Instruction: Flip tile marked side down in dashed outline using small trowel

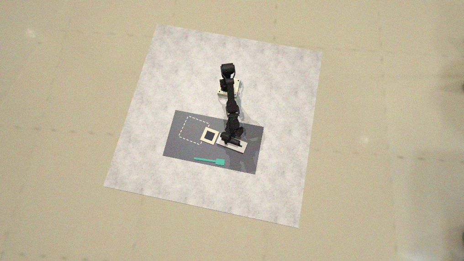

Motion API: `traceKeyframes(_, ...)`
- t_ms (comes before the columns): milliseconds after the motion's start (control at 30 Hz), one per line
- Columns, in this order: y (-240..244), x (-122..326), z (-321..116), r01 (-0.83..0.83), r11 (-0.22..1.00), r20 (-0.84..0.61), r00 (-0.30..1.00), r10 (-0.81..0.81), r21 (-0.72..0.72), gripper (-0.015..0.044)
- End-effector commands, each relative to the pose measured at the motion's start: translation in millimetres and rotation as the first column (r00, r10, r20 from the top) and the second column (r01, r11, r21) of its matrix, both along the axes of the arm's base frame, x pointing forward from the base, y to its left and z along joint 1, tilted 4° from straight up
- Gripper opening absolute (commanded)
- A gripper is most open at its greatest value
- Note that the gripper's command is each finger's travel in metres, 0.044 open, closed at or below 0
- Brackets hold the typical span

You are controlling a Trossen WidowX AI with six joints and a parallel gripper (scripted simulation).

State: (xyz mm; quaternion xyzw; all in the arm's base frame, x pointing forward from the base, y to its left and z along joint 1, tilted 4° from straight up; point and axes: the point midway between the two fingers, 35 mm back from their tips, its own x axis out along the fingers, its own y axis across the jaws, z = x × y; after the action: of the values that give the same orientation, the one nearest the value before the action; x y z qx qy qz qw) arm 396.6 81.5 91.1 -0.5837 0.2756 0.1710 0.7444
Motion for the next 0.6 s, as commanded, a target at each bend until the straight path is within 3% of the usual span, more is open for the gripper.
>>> traceKeyframes(0,0.7,2.4,-0.9,-0.005,1.000,0.015,1.000,0.005,0.004,0.0000)
traceKeyframes(567,-2.4,0.2,-21.9,-0.005,1.000,0.015,1.000,0.005,0.004,0.0000)
